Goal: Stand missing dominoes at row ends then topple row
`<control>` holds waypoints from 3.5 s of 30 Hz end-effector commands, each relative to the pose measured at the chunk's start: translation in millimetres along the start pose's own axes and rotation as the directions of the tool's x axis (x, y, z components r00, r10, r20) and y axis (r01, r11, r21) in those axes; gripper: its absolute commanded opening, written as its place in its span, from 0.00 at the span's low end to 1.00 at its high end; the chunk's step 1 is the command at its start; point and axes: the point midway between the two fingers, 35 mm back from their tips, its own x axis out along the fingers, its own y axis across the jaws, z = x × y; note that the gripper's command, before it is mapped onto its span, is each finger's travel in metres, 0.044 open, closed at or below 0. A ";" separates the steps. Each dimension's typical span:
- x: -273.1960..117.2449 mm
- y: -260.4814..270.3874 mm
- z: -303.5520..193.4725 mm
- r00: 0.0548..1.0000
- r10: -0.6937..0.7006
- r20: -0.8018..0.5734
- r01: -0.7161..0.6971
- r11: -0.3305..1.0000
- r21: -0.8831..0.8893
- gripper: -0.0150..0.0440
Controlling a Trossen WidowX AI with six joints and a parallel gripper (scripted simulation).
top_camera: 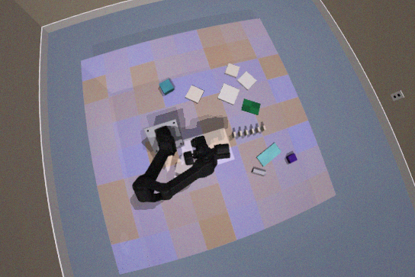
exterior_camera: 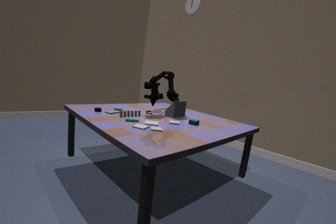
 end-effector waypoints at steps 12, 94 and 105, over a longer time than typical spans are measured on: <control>71.8 3.4 8.7 1.000 0.014 -0.004 -0.014 1.000 -0.011 0.25; 29.5 -79.8 4.7 1.000 0.011 0.003 -0.002 -0.006 1.000 1.00; 61.0 -78.3 5.2 1.000 0.011 -0.003 0.003 -0.005 1.000 1.00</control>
